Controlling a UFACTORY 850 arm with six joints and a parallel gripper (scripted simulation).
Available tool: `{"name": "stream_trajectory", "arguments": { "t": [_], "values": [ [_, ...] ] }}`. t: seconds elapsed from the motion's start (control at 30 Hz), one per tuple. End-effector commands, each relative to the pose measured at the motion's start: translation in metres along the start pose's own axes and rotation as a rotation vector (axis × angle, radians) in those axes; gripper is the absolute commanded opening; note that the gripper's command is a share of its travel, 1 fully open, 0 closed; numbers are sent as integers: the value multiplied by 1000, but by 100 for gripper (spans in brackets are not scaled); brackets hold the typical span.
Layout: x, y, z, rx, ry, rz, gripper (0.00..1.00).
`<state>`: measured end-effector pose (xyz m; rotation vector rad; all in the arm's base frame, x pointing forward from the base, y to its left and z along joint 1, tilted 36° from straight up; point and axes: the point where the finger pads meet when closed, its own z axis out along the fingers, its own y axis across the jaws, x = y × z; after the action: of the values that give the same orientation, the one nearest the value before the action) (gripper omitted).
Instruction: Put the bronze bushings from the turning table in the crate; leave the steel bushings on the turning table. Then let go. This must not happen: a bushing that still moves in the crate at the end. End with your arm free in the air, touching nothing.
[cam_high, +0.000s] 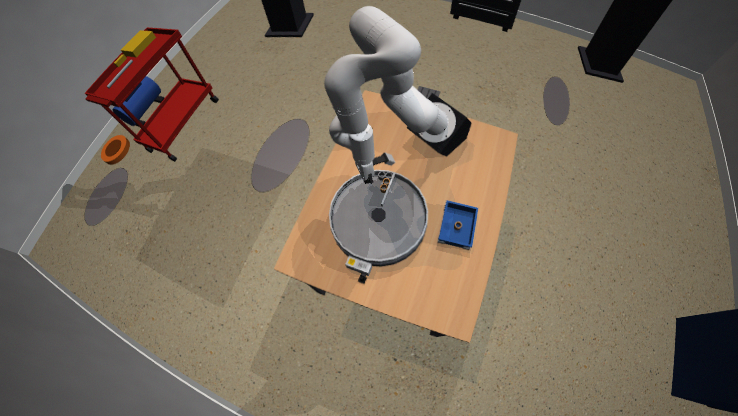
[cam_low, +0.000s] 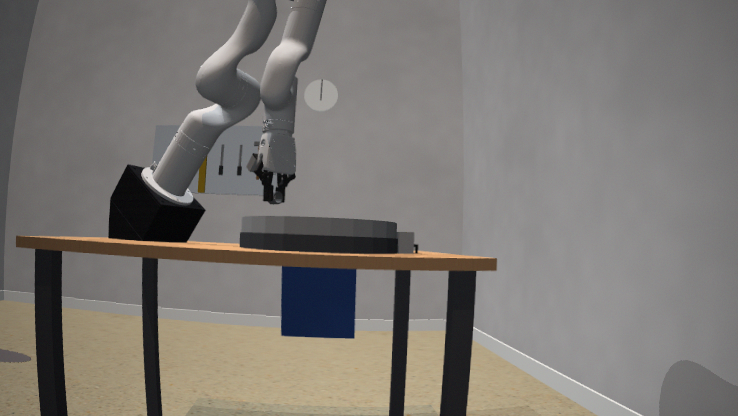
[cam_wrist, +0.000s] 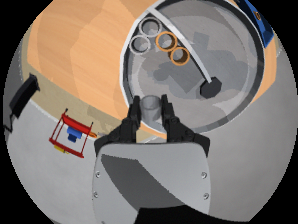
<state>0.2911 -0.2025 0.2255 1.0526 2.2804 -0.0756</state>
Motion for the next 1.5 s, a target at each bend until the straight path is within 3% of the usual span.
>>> {"name": "stream_trajectory", "arguments": {
  "t": [0.0,0.47,1.47],
  "values": [
    [-1,0,0,-2,0,1,0],
    [-3,3,0,-4,-5,131,0],
    [-17,26,2,-31,-24,1084,0]
  ]
}}
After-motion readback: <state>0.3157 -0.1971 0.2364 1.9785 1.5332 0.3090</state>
